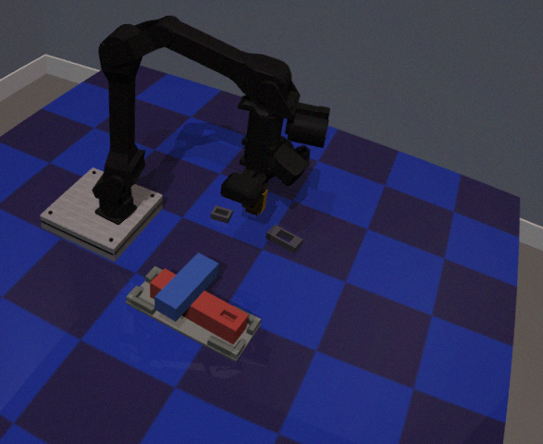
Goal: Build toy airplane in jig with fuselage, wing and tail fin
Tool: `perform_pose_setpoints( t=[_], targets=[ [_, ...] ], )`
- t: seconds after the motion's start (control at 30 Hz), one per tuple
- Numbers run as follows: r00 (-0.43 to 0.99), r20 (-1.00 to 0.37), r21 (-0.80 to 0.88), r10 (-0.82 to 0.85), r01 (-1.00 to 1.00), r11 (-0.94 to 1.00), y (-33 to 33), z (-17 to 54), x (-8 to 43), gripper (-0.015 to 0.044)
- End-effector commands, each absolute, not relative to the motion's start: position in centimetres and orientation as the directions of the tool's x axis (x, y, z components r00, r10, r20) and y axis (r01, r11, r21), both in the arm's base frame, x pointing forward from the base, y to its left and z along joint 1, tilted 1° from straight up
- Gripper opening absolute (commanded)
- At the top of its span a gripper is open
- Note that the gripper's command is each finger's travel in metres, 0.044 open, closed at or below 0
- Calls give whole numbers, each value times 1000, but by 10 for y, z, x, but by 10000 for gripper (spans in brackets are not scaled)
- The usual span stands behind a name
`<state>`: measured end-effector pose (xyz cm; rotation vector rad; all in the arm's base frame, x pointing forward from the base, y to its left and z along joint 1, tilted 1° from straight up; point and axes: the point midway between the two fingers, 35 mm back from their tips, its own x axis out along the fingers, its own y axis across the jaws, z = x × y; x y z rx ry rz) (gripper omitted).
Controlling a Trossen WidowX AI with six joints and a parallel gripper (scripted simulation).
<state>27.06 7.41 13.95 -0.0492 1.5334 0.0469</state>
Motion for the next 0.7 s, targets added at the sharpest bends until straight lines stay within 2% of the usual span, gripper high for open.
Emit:
perform_pose_setpoints(
  t=[0.0,0.67],
  targets=[
    [45,-999,-4,-2,-55,999,64,140,280,0],
    [43,-999,-6,-5,-8,1000,16,132,305,0]
  ],
)
